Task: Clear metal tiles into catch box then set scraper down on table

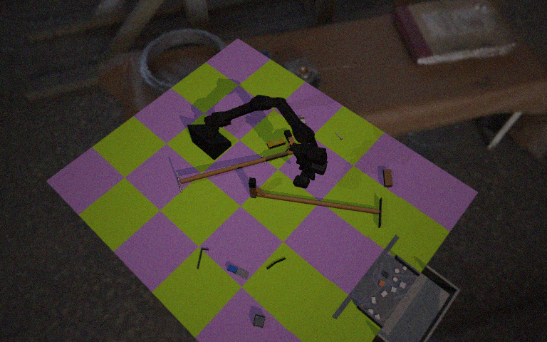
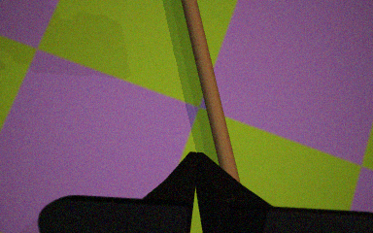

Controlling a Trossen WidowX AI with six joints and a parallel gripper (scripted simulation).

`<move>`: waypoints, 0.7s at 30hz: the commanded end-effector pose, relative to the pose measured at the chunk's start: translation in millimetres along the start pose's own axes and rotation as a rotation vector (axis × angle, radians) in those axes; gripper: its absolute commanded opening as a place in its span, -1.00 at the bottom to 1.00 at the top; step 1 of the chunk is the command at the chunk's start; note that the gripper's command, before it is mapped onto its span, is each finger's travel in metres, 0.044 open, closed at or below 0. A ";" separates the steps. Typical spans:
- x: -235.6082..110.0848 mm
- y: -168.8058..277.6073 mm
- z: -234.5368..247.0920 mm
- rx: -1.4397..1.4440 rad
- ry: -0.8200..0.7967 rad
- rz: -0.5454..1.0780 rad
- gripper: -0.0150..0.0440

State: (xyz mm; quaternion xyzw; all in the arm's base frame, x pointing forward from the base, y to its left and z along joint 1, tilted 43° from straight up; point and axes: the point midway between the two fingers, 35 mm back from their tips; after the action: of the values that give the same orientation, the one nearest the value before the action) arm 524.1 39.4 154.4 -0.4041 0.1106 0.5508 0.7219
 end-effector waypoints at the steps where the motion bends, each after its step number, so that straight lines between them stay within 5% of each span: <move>1: -11.0 -0.3 6.3 0.015 -0.003 -0.022 -0.49; 21: 10.0 5.6 7.6 0.023 0.004 -0.043 -0.49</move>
State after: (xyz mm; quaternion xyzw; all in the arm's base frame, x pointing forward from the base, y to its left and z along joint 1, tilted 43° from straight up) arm 519.7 47.4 158.1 -0.4012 0.1049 0.5329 0.7376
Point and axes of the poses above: the point midway between the two fingers, 35 mm back from their tips, its own x axis out along the fingers, its own z axis across the jaws, y = z × x, and after that the axes turned 1 degree about x, right-handed
